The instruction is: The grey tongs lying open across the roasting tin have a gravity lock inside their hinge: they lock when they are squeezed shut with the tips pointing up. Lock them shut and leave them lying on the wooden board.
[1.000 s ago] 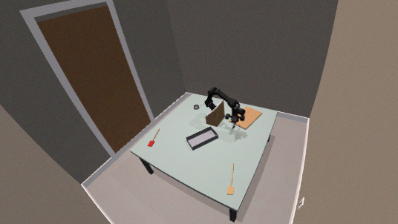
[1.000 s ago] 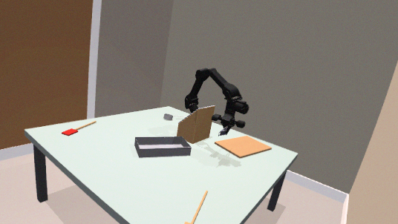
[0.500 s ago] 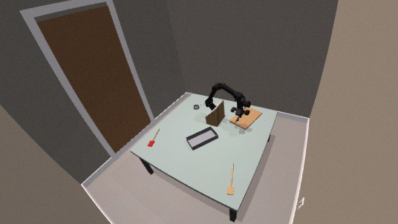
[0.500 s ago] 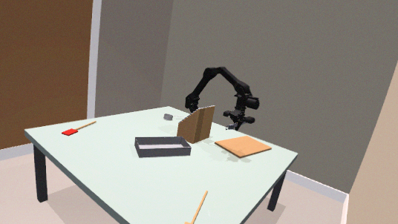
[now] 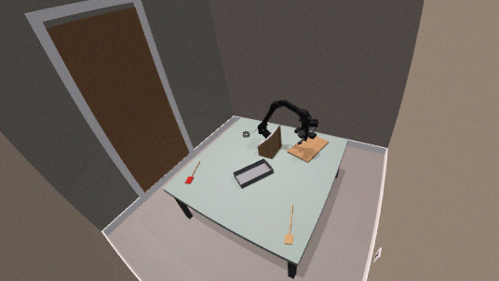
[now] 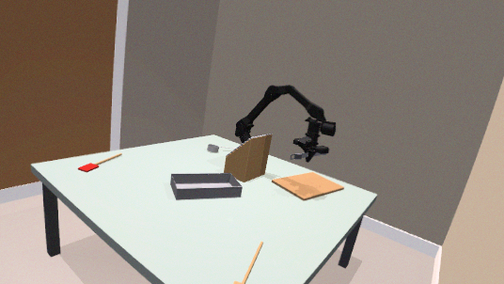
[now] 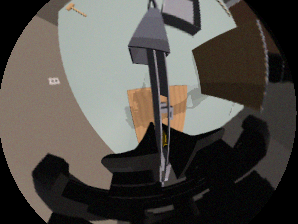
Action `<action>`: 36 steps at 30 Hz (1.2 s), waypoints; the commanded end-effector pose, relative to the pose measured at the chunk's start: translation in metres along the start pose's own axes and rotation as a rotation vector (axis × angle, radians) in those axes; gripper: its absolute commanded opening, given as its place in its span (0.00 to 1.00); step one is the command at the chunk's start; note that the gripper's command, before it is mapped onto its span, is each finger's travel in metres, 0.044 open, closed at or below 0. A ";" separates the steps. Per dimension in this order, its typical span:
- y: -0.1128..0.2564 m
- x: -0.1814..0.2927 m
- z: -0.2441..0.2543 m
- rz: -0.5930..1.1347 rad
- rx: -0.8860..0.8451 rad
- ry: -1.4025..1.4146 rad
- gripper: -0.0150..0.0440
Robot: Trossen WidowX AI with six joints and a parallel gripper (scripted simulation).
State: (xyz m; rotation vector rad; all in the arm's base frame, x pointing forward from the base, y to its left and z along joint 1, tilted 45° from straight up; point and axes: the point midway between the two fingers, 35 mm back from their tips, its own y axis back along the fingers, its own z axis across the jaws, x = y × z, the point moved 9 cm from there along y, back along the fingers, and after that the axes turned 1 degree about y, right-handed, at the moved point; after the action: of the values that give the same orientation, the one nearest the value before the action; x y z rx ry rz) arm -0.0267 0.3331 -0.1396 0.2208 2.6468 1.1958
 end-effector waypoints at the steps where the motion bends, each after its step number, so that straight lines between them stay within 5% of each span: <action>1: -0.003 0.029 -0.011 0.006 0.008 -0.074 0.00; 14: -0.019 0.093 -0.046 -0.006 0.043 -0.254 0.00; 27: -0.021 0.093 -0.046 0.005 0.043 -0.259 0.00; 36: -0.038 0.076 -0.035 0.190 0.025 -0.292 0.00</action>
State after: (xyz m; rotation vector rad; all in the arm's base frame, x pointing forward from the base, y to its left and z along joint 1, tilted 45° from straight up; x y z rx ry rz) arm -0.1190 0.3024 -0.1515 0.4940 2.4422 1.0666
